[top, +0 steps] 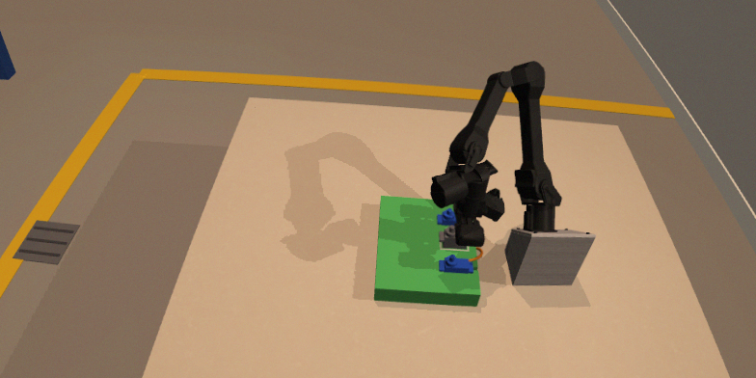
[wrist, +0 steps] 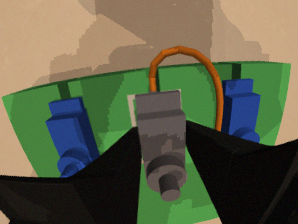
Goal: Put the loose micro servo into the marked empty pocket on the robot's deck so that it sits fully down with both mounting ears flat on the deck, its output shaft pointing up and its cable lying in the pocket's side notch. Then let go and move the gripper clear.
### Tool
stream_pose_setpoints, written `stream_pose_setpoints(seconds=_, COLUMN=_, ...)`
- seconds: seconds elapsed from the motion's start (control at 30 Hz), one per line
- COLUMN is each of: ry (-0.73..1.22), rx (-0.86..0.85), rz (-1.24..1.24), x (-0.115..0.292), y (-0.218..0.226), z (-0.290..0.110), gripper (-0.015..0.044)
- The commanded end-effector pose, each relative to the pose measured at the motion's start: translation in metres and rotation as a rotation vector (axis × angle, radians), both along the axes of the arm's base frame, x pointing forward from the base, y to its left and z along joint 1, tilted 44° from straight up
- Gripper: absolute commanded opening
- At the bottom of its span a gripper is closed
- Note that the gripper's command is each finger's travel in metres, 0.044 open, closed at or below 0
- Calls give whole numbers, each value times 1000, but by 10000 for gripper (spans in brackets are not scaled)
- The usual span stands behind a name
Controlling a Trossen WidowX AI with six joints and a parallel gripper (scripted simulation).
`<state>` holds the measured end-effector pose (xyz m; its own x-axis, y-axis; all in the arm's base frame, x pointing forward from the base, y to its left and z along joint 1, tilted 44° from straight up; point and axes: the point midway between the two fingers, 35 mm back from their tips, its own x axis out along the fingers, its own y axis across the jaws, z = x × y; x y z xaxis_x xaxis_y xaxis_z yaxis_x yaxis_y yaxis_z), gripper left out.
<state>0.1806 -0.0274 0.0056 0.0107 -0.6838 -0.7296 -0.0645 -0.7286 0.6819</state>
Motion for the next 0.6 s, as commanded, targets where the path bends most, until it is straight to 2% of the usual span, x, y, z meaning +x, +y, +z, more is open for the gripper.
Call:
stream_pose_setpoints(seconds=0.0, ry=1, rx=-2, rz=5, x=0, y=-3, z=-3, gripper=0)
stream_pose_setpoints(seconds=0.57, ry=1, rx=-3, rz=5, x=0, y=-12, z=-13, gripper=0)
